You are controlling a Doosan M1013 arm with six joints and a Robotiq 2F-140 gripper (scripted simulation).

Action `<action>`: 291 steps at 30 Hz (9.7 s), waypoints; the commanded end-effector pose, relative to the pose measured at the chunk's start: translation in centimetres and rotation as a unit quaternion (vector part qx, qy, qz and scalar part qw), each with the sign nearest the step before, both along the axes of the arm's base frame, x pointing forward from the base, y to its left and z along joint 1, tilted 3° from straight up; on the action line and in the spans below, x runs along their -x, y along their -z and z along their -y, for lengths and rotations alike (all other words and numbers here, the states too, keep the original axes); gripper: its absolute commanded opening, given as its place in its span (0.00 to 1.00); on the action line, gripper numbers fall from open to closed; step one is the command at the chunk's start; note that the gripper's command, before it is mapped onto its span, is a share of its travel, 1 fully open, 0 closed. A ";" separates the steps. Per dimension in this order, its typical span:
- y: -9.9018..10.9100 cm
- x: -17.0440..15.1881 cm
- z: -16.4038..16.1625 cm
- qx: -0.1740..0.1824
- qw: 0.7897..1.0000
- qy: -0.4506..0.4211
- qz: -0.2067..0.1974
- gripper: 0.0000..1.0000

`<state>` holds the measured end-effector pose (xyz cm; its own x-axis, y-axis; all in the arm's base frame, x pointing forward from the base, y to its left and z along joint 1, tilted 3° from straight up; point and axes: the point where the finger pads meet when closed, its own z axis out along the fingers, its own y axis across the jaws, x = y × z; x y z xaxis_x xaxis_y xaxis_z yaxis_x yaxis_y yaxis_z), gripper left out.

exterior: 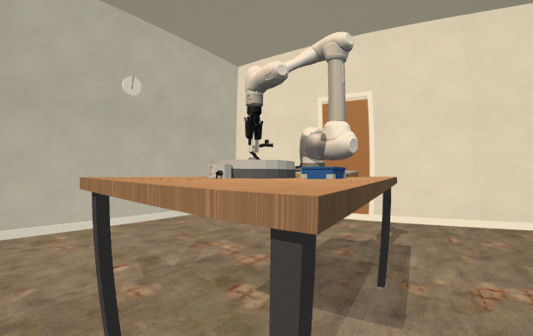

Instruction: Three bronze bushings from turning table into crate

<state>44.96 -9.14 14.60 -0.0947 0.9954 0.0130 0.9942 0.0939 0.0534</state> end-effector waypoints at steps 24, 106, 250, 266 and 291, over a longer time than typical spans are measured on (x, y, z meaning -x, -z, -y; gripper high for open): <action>0.0 0.0 0.0 0.000 1.000 0.000 0.000 0.28; 0.5 12.6 -1.2 0.010 0.981 -0.195 0.005 0.10; 5.2 12.3 -1.3 0.010 0.981 -0.195 0.005 0.00; 5.2 12.3 -1.3 0.010 0.981 -0.195 0.005 0.00; 5.2 12.3 -1.3 0.010 0.981 -0.195 0.005 0.00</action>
